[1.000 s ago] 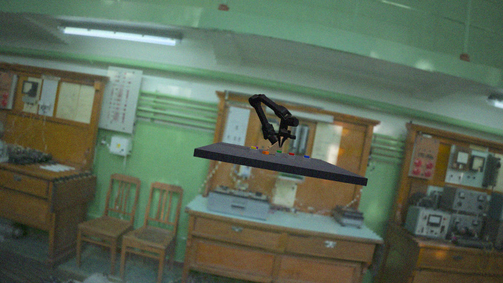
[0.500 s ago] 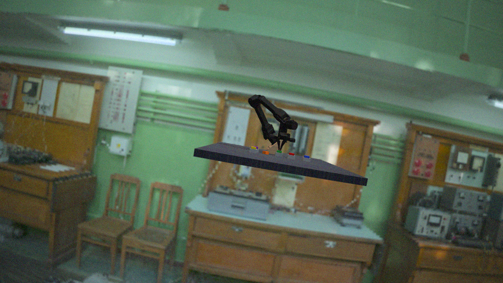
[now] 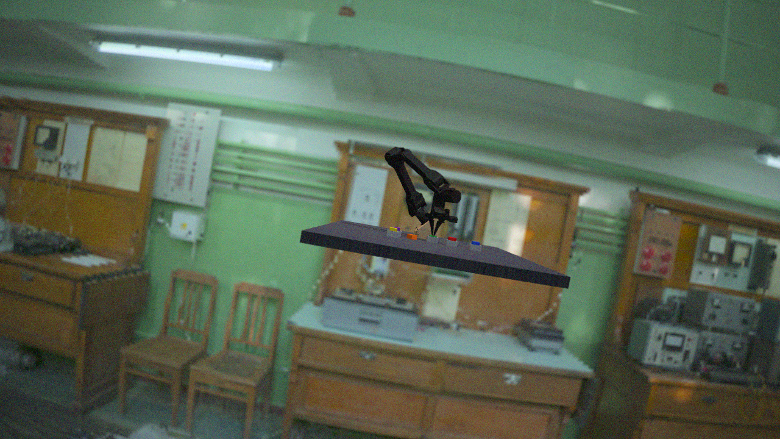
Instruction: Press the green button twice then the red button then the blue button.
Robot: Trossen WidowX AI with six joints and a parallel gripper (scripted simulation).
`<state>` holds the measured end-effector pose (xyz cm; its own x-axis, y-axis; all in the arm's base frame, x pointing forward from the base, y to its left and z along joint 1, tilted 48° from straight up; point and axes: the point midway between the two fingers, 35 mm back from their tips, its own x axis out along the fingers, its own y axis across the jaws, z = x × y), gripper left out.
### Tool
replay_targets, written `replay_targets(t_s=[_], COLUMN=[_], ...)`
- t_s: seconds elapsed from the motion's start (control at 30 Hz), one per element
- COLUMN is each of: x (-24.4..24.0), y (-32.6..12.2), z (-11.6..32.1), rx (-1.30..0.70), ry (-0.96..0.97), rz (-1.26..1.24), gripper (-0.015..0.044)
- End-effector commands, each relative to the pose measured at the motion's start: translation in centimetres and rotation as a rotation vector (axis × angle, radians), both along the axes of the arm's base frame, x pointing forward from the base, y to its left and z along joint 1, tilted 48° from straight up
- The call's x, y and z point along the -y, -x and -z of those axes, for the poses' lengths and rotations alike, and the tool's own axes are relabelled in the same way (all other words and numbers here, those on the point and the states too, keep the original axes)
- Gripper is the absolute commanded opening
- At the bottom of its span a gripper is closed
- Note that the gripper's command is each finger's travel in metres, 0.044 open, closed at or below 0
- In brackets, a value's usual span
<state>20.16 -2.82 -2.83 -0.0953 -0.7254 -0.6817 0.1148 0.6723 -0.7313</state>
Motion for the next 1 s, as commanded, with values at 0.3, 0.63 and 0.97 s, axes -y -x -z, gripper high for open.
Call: replay_targets(t_s=[0.3,0.63,0.97], x=[-2.5,-7.0,-10.5], y=[-0.3,-0.9,-4.5], z=[-2.3,-6.5,-2.7], rx=[-0.005,-0.005,-0.003], ry=[0.001,-0.001,-0.003], rz=[-0.005,-0.005,-0.005], gripper=[0.002,0.002,0.002])
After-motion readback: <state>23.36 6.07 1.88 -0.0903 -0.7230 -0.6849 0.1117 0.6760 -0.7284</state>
